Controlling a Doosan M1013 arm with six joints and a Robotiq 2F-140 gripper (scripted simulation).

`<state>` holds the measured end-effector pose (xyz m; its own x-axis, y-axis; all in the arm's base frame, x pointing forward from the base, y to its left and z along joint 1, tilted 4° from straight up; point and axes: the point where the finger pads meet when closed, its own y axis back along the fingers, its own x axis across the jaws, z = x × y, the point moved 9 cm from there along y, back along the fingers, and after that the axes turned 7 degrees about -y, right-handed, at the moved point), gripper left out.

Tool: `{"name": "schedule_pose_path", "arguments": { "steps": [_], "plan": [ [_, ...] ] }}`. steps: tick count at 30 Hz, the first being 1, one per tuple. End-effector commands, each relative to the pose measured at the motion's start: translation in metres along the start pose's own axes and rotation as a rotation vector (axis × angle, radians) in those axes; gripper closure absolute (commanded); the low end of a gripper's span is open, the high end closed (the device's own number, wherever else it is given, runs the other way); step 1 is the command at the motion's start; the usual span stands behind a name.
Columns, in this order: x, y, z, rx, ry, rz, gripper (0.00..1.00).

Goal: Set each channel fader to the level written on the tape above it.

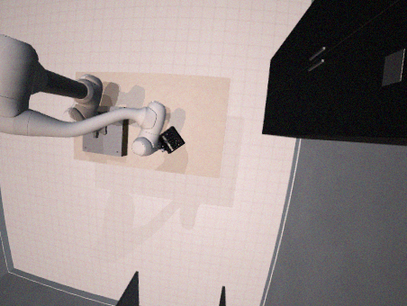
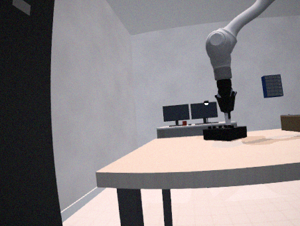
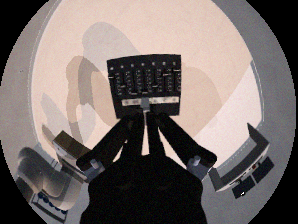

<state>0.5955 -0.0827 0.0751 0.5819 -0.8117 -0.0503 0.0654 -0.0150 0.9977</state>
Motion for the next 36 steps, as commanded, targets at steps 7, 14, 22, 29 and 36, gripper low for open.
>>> {"name": "schedule_pose_path", "arguments": {
  "steps": [7,14,22,29,36],
  "plan": [
    [0.0,-0.0018,0.0,0.0,0.0,0.0,1.0],
    [0.0,-0.0018,0.0,0.0,0.0,0.0,1.0],
    [-0.0001,-0.0018,-0.0003,0.0,0.0,0.0,1.0],
    [-0.0003,-0.0018,-0.0021,0.0,0.0,0.0,1.0],
    [-0.0006,-0.0018,-0.0045,0.0,0.0,0.0,1.0]
  ]
}}
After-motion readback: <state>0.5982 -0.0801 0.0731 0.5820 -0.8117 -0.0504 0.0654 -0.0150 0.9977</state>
